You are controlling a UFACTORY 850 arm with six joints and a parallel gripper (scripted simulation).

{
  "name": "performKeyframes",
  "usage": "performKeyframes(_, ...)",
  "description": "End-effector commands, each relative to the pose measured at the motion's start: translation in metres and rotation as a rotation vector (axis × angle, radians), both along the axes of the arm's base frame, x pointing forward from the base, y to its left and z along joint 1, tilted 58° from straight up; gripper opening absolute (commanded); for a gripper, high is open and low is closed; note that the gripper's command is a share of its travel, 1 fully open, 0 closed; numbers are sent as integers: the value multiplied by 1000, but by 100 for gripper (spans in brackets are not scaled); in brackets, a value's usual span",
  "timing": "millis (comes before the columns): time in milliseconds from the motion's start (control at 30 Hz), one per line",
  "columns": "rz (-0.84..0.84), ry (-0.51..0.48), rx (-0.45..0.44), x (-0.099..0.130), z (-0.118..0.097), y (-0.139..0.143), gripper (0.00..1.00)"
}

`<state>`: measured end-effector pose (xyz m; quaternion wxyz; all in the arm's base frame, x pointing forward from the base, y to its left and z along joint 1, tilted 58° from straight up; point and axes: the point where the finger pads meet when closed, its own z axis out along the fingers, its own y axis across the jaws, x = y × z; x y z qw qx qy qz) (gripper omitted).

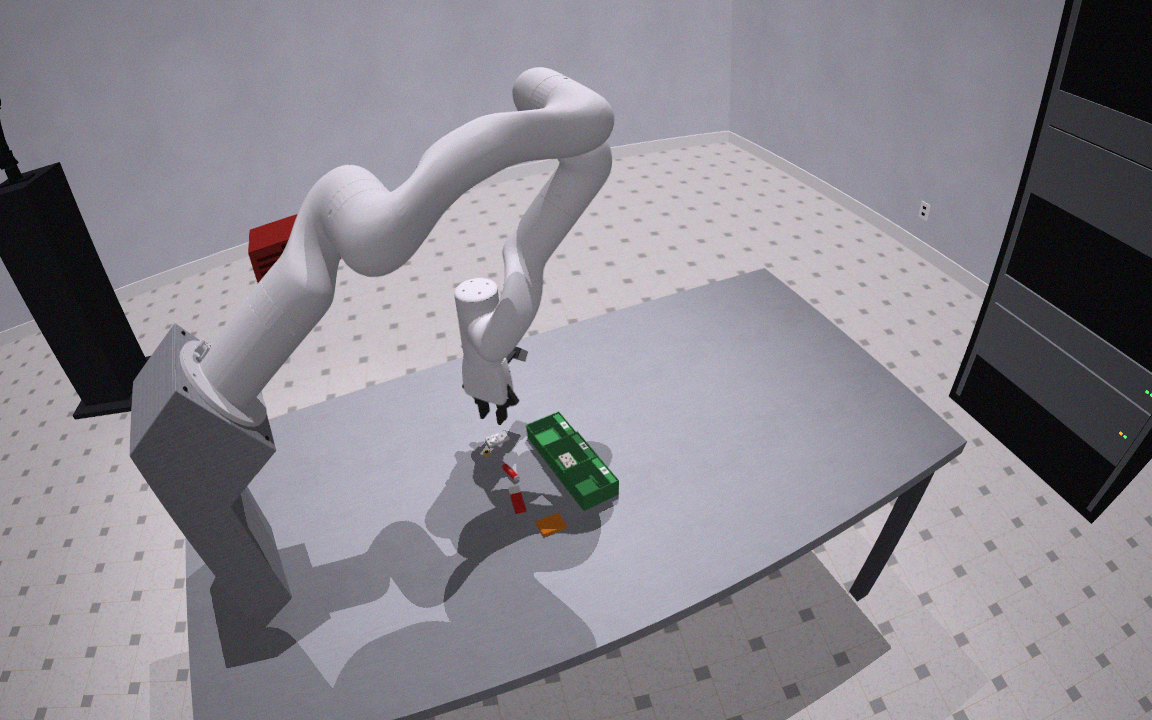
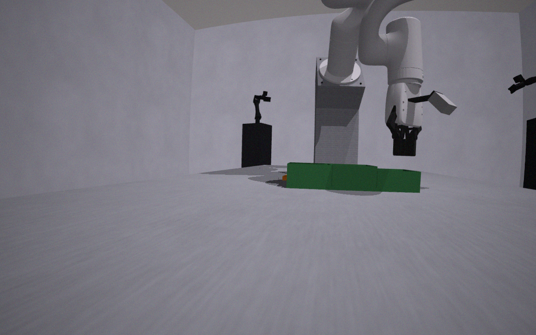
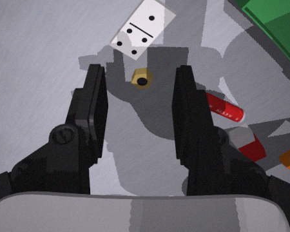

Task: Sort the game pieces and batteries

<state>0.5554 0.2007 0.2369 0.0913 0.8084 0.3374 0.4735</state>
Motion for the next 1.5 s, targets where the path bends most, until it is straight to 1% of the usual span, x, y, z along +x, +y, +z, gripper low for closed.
performKeyframes(0, -84, 23, 131, 0, 0, 1, 41)
performKeyframes(233, -205, 57, 306, -1, 0, 1, 41)
performKeyframes(300, -205, 57, 306, -1, 0, 1, 41)
performKeyframes(333, -252, 70, 379, -1, 0, 1, 41)
performKeyframes(400, -273, 75, 412, -1, 0, 1, 41)
performKeyframes(533, -326, 91, 506, -1, 0, 1, 41)
performKeyframes(1467, -326, 91, 505, 0, 0, 1, 41)
